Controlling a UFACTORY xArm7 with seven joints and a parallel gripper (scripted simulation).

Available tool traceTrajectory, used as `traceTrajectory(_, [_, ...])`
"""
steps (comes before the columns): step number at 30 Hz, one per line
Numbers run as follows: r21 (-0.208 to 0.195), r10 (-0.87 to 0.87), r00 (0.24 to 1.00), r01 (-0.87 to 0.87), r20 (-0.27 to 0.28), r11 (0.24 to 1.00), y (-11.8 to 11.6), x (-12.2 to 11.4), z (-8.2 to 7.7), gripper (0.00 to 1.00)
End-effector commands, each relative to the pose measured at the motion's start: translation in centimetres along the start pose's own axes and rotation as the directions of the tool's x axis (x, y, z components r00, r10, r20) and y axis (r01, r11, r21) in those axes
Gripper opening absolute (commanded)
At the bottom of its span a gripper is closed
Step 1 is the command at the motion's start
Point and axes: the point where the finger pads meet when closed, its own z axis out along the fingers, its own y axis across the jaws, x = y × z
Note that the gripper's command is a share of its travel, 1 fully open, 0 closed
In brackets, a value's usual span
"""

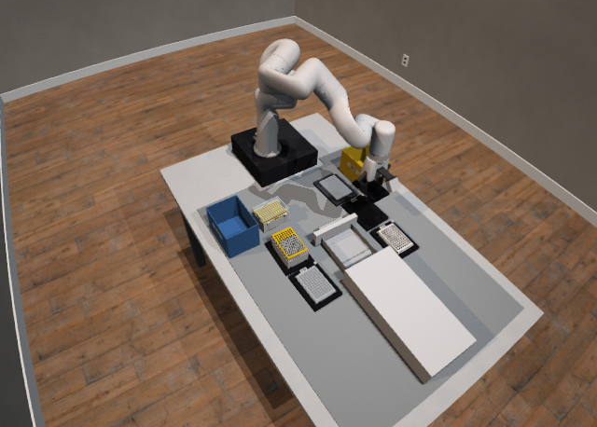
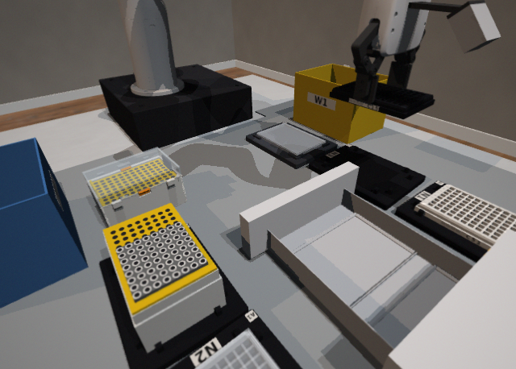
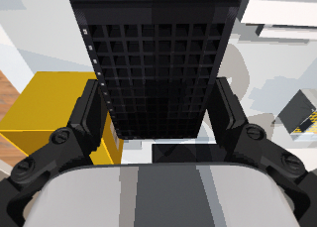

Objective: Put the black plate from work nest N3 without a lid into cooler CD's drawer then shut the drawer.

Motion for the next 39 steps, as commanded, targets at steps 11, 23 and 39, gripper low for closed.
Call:
traceTrajectory(11, [0.0, -0.264, 0.965, 0.264, -0.004, 0.965, 1.8, 1.2, -0.2, 0.0])
traceTrajectory(23, [-0.002, -0.565, 0.825, 0.565, -0.004, 0.825, 4.1, 2.5, -0.2, 0.0])
traceTrajectory(39, [-0.003, -0.876, 0.483, 0.876, -0.003, 0.483, 7.4, 4.3, -0.2, 0.0])
